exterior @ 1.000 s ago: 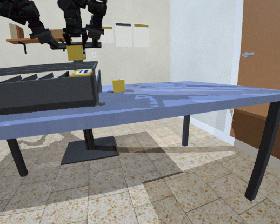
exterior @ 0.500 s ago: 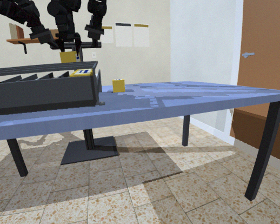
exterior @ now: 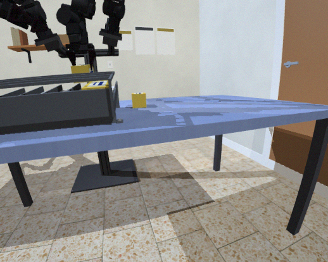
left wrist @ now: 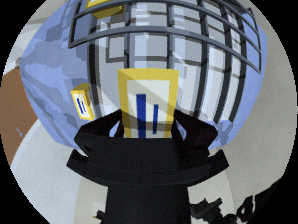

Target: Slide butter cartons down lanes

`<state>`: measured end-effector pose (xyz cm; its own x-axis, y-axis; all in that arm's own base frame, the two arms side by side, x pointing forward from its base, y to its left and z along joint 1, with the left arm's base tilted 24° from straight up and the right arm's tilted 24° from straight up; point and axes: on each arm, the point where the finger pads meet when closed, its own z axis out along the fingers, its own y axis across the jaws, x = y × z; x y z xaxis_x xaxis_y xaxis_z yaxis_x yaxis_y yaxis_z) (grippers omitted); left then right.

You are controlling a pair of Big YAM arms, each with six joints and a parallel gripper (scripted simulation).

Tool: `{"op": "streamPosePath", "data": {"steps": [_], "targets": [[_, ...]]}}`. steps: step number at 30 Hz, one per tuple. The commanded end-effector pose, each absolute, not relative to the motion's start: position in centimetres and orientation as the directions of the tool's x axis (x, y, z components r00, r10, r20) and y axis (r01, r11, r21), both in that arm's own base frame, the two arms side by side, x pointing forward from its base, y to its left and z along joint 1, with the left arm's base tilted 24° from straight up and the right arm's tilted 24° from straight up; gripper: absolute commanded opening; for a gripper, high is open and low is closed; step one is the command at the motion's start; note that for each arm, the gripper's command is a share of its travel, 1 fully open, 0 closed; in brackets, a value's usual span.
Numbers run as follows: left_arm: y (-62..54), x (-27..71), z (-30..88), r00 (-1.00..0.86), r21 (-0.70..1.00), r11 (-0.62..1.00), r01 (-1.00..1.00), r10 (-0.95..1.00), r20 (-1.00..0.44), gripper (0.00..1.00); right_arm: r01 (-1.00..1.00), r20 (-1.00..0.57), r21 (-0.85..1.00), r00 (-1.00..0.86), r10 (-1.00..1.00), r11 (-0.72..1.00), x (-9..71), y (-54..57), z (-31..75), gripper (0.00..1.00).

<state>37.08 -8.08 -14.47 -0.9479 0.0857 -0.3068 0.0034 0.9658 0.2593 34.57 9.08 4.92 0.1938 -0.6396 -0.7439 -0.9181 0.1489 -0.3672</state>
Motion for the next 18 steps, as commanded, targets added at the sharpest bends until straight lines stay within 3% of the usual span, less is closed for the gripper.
{"op": "streamPosePath", "data": {"steps": [1,18], "targets": [[-7.1,36.7,-17.8,-0.948,0.258,0.966,0.010,0.092,-0.305,0.59,-0.912,-0.739,-0.384,0.209,-0.641,0.146,35.0,9.0,5.5,1.00],[-6.8,38.6,-19.3,-0.947,0.257,0.966,0.010,0.092,-0.308,0.59,-0.912,-0.739,-0.384,0.209,-0.641,0.146,35.0,9.0,5.5,1.00]]}}
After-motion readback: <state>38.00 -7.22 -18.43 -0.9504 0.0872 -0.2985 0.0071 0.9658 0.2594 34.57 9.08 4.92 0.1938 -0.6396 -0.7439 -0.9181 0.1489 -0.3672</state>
